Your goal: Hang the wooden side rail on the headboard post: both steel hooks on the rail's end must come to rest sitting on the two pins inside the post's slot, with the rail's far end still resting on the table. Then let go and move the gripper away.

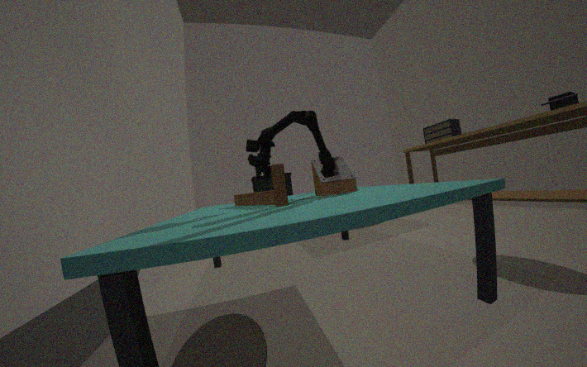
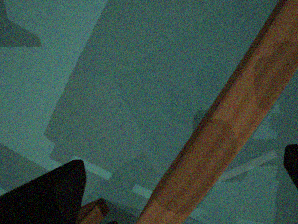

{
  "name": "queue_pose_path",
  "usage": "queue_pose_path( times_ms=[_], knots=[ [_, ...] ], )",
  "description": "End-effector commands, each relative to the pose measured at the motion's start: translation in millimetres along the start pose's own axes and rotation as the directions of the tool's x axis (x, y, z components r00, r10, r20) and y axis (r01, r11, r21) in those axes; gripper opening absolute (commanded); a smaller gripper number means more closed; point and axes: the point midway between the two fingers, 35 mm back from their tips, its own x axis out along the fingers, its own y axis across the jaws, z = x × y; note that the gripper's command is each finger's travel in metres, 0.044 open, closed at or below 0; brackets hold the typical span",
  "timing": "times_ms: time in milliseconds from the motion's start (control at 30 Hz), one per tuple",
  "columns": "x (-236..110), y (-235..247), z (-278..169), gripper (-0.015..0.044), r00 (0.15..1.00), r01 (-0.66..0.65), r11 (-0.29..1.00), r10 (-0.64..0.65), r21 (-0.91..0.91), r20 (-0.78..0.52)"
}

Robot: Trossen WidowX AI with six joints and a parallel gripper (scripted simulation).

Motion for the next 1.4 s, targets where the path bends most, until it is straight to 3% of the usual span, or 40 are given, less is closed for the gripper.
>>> queue_pose_path(
  times_ms=[0,133,500,667,1367],
  knots=[
    [-8,-2,2,0.044,0.977,0.212,0.888,-0.189,0.407,-0.098],
    [-13,-2,-1,0.044,0.956,0.294,0.792,-0.255,0.536,-0.149],
    [-13,-2,-1,0.044,0.956,0.294,0.792,-0.255,0.536,-0.149],
    [19,-10,-6,0.044,0.956,0.294,0.792,-0.253,0.535,-0.149],
    [51,-18,-10,0.044,0.956,0.293,0.792,-0.253,0.535,-0.149]
  ],
)
